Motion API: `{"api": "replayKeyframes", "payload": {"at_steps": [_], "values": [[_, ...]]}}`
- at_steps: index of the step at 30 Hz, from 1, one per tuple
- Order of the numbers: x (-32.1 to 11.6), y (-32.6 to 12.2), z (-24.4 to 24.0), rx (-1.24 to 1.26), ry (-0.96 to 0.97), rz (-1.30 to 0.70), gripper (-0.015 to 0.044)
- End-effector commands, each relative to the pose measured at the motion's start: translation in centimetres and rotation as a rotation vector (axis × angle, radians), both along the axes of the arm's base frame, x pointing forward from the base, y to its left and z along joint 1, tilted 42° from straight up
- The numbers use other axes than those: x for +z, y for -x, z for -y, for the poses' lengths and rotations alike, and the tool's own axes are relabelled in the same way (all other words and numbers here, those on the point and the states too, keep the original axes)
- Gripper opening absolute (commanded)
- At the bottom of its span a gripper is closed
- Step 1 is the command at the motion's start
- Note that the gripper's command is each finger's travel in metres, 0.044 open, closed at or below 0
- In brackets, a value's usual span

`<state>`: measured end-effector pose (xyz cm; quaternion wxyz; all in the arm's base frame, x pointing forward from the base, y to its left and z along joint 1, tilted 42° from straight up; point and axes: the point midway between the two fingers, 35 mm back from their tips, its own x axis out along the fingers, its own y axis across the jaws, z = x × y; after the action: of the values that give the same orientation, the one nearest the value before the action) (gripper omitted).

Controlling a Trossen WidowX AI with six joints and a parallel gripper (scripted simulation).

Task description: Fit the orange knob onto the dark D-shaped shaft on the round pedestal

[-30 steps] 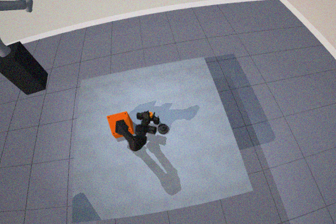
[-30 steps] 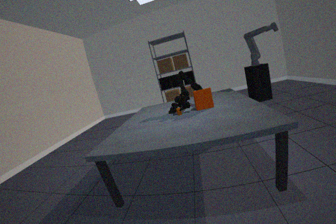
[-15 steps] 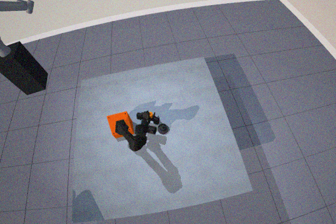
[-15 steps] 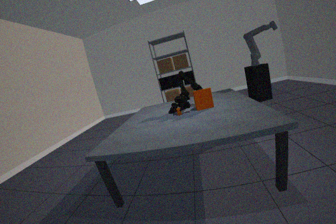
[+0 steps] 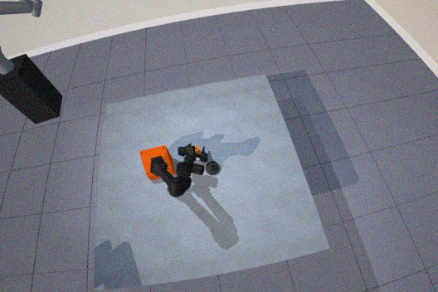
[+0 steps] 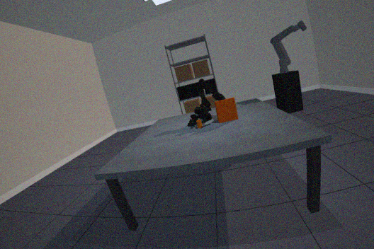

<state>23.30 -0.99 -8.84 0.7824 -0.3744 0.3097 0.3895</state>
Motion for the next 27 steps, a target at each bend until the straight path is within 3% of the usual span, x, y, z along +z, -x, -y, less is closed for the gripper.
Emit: {"api": "replayKeyframes", "payload": {"at_steps": [1,10,15,17,22,27], "values": [[0.9,-0.3,-0.7,-0.001,0.003,-0.003,0.0440],[5.9,-0.3,-5.2,-0.002,-0.001,0.003,0.0440],[5.8,-0.3,-5.4,-0.007,0.001,-0.011,0.0440],[5.0,-0.4,-5.5,-0.051,0.032,-0.118,0.0440],[3.1,0.0,-5.9,-0.209,0.257,-0.448,0.0440],[3.8,0.5,-6.0,-0.343,0.611,-0.600,0.0440]]}}
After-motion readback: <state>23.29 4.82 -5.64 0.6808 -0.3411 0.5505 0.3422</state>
